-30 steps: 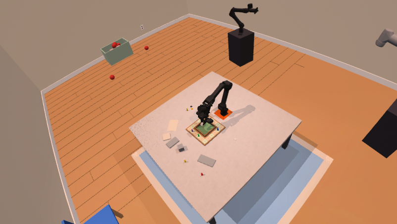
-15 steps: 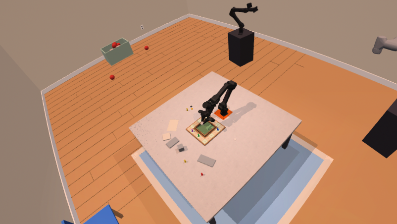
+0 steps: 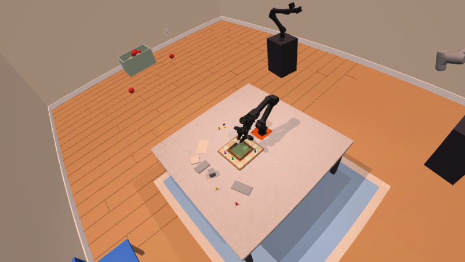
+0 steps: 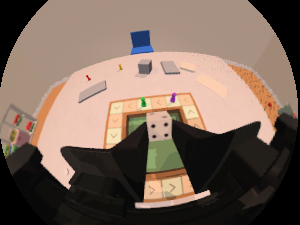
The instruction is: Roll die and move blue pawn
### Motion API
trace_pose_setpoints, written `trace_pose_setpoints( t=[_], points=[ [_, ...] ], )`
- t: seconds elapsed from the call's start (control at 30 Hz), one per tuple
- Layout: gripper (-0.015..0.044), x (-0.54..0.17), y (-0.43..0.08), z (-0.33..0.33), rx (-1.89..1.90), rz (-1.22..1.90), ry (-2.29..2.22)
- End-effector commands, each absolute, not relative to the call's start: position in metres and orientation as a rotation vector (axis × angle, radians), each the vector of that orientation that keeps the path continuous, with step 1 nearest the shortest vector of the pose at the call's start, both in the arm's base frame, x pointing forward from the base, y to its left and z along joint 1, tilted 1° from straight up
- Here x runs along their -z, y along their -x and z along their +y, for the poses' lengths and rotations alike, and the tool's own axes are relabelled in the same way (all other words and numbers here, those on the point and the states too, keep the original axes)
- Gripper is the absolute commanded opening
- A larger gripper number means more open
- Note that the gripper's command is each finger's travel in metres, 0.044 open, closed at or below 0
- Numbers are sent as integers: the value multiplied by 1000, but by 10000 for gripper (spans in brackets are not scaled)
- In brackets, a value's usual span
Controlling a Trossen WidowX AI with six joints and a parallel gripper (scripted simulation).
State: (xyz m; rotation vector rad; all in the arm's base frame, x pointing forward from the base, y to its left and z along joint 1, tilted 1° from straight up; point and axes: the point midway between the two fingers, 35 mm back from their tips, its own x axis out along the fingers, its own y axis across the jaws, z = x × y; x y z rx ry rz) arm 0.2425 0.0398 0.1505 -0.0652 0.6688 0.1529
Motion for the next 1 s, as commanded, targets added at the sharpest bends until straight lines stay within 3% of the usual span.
trace_pose_setpoints(
  t=[0.0, 0.17, 0.73, 0.97],
  points=[
    [0, -150, -243, 40, -153, 669, 65],
    [0, -150, -243, 40, -153, 669, 65],
    [440, -190, -241, 40, -148, 672, 60],
    [440, -180, -249, 41, -142, 908, 80]
  ],
)
